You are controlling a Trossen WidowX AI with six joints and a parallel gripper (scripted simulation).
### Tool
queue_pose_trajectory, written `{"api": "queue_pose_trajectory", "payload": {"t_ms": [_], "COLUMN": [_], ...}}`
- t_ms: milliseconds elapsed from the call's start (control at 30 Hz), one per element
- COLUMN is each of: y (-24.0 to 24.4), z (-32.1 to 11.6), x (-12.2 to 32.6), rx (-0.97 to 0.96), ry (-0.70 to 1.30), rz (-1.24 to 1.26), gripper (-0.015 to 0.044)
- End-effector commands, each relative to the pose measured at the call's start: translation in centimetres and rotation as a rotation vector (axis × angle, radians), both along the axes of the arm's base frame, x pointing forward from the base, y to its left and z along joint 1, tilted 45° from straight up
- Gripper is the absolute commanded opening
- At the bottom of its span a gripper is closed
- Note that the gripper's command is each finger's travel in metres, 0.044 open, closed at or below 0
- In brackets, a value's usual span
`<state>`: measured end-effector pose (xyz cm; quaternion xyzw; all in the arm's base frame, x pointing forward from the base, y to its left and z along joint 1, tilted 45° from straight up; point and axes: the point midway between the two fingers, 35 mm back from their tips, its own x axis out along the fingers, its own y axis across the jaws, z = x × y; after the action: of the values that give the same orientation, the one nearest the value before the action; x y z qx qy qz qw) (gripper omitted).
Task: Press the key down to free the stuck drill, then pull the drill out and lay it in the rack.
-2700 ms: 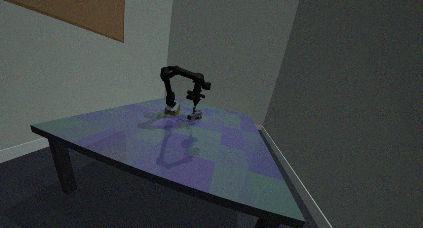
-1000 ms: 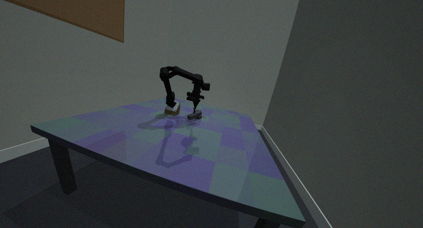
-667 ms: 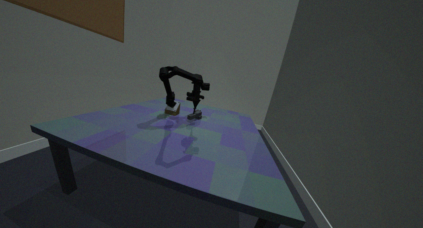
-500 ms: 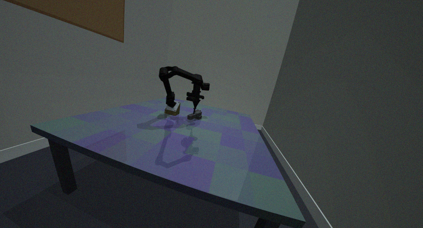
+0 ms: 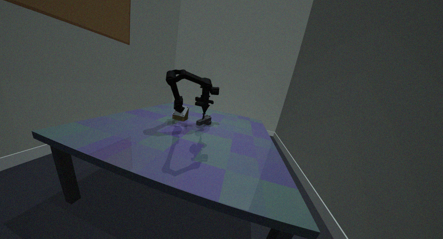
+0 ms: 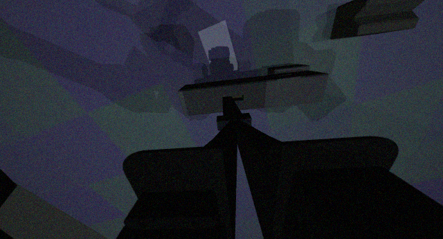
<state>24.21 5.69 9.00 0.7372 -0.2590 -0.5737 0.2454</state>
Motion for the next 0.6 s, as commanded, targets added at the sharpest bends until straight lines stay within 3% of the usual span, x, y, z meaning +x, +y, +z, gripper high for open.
{"api": "queue_pose_trajectory", "payload": {"t_ms": [0, 533, 567], "y": [-1.31, -1.97, -1.81], "z": [-1.37, -2.02, -1.88], "x": [-0.34, -0.22, -0.2], "rx": [-0.022, -0.023, -0.022], "ry": [0.037, 0.037, 0.037], "rz": [-0.029, -0.029, -0.029], "gripper": [0.0, 0.0, 0.0026]}}
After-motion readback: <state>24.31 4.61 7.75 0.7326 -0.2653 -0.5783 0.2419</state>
